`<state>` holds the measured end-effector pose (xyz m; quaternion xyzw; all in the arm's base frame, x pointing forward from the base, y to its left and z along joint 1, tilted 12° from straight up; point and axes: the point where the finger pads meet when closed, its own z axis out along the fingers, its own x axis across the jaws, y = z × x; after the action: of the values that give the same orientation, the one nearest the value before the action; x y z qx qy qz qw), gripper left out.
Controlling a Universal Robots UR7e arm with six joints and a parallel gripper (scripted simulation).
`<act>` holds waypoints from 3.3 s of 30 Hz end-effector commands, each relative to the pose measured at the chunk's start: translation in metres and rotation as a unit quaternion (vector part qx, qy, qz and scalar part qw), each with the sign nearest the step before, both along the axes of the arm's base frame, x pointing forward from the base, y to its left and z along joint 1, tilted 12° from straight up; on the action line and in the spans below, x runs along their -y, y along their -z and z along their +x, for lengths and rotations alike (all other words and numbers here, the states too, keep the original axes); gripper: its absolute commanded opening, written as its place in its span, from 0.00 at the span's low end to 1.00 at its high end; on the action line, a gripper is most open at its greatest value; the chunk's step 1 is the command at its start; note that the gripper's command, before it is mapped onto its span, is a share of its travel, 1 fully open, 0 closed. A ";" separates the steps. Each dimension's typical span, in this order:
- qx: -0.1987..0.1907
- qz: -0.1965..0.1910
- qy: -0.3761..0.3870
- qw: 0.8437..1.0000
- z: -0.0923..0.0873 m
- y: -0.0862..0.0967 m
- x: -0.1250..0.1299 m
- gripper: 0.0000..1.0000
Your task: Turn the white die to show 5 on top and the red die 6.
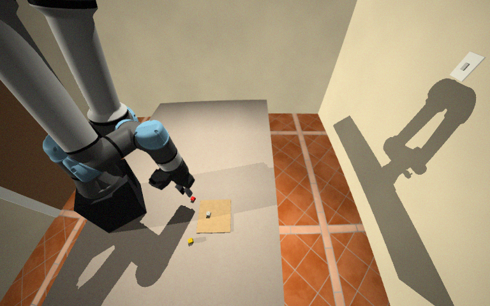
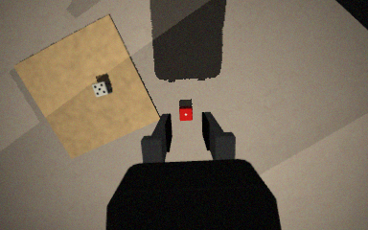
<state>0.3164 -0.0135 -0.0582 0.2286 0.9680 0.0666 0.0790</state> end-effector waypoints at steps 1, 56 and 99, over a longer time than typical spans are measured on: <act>0.000 0.000 0.000 1.000 0.000 0.000 0.000 0.64; 0.001 0.000 0.000 1.000 0.005 0.027 -0.002 0.64; 0.001 0.000 0.000 1.000 0.010 0.051 -0.004 0.64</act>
<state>0.3256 -0.0091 -0.1095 0.2282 0.9681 0.0667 0.0791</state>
